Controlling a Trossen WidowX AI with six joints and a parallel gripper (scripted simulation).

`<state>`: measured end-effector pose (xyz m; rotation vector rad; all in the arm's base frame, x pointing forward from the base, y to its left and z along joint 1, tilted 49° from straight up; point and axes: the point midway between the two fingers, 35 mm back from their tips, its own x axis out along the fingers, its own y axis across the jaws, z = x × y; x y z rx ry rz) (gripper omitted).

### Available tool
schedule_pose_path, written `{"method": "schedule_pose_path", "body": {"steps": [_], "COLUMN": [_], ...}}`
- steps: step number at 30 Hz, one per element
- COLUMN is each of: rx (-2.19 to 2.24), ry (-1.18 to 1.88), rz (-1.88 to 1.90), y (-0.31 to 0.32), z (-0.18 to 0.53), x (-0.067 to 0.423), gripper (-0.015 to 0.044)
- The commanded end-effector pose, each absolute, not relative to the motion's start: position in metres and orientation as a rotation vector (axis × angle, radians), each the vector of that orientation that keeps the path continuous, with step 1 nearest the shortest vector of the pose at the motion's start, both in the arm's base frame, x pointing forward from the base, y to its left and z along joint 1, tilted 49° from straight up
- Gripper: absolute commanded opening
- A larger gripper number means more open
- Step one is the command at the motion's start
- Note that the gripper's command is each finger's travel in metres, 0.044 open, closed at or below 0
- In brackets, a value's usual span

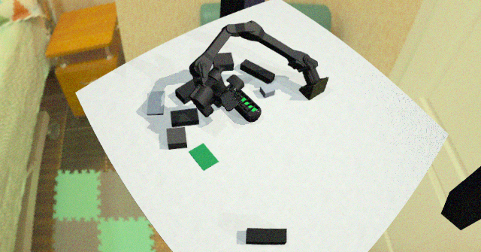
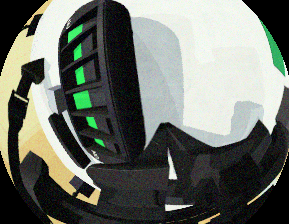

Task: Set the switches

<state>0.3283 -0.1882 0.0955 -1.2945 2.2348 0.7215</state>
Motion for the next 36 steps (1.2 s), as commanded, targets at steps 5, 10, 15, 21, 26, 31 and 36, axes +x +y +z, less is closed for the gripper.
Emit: {"method": "schedule_pose_path", "body": {"steps": [5,10,15,21,26,31,36], "rx": [-1.29,-1.29,-1.29,-1.29,-1.29,-1.29,-1.29], "ry": [2.233,2.233,2.233,2.233,2.233,2.233,2.234], "rz": [0.716,0.716,0.716,0.716,0.716,0.716,0.717], "y": [-0.187,-0.187,-0.186,-0.186,-0.185,-0.185,-0.184], "z": [0.095,0.095,0.095,0.095,0.095,0.095,0.096], "x": [0.325,0.324,0.322,0.319,0.317,0.315,0.31], "gripper": [0.0,0.0,0.0,0.0,0.0,0.0,0.0]}}
